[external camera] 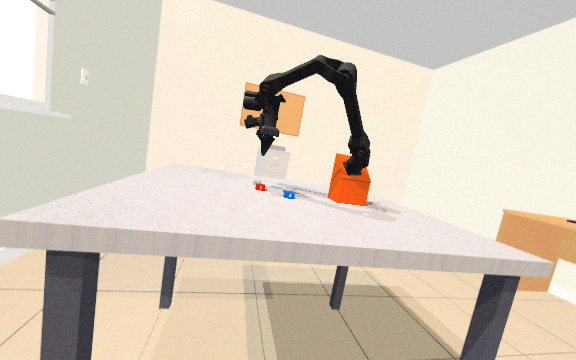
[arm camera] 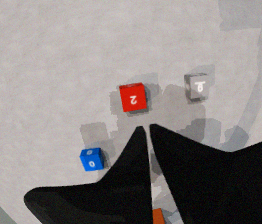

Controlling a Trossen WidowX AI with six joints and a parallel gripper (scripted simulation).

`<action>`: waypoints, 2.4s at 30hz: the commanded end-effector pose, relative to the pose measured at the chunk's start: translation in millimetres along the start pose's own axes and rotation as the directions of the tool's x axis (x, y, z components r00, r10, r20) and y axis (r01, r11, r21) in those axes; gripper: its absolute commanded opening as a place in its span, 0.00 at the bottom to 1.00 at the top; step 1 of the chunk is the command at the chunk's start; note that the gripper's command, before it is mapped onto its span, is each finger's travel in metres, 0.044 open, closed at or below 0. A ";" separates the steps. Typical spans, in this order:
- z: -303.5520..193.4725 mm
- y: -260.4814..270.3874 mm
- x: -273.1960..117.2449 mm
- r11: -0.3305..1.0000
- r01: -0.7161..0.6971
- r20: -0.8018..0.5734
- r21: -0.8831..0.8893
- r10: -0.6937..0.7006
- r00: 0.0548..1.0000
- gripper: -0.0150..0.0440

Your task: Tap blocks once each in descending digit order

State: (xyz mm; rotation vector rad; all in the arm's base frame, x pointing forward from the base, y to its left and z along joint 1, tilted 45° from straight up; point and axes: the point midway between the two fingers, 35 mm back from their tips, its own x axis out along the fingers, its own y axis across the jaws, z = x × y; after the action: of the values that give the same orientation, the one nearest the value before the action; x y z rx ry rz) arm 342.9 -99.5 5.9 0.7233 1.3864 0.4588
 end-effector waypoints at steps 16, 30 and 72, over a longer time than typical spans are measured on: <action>-102.3 77.6 11.6 1.000 -0.002 -0.019 -0.002 0.002 1.000 0.29; -105.4 79.6 85.6 1.000 -0.008 -0.019 -0.003 0.008 1.000 0.29; -112.4 226.2 -1.2 1.000 -0.011 -0.019 -0.003 0.011 1.000 0.82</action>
State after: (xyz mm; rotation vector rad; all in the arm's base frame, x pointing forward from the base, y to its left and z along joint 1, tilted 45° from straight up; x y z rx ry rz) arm 269.2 71.5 132.4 0.7157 1.3941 0.4813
